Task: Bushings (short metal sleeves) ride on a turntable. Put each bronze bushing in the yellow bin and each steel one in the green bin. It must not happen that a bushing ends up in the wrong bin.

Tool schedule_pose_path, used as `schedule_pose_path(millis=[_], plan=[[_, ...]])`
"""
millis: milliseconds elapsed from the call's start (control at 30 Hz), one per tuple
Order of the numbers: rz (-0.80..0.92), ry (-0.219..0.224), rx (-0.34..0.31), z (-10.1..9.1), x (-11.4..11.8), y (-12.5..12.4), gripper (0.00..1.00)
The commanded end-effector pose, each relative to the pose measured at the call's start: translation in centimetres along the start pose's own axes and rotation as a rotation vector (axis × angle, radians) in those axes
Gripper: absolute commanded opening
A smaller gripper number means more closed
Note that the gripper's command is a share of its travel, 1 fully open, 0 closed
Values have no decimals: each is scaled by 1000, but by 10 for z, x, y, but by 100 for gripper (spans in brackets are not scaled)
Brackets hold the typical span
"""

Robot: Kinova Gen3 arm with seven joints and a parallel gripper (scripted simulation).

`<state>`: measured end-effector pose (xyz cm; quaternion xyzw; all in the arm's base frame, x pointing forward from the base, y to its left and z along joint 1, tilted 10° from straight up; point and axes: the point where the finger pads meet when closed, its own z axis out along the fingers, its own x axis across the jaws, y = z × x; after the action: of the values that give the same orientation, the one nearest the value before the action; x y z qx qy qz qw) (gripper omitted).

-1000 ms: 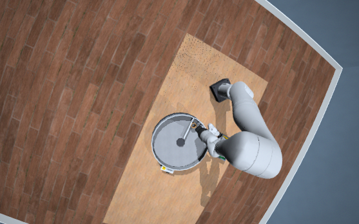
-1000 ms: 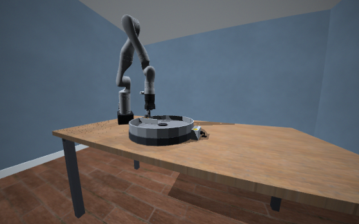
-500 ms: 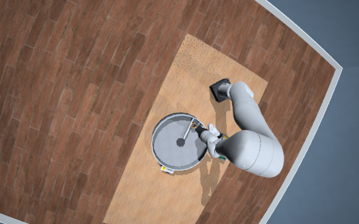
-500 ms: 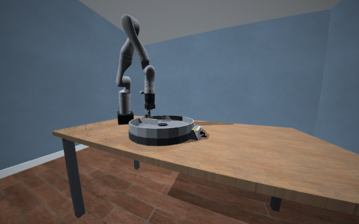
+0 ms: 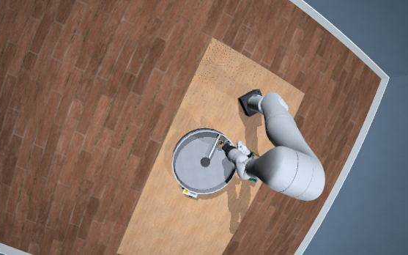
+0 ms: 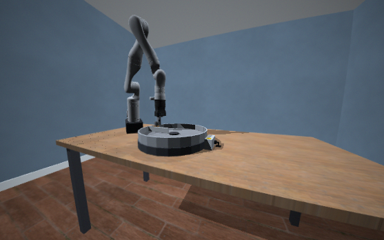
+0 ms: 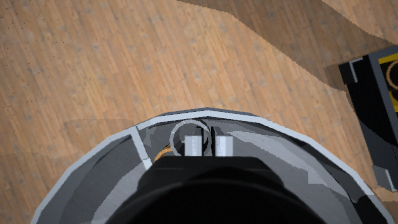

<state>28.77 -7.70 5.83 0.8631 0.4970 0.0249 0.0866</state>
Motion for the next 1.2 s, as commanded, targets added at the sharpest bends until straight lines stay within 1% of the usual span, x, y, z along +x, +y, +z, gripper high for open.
schedule_pose_path(millis=[0, 1167], plan=[[0, 0, -1, -1, 0, 0, 0], [0, 0, -1, -12, 0, 0, 0]])
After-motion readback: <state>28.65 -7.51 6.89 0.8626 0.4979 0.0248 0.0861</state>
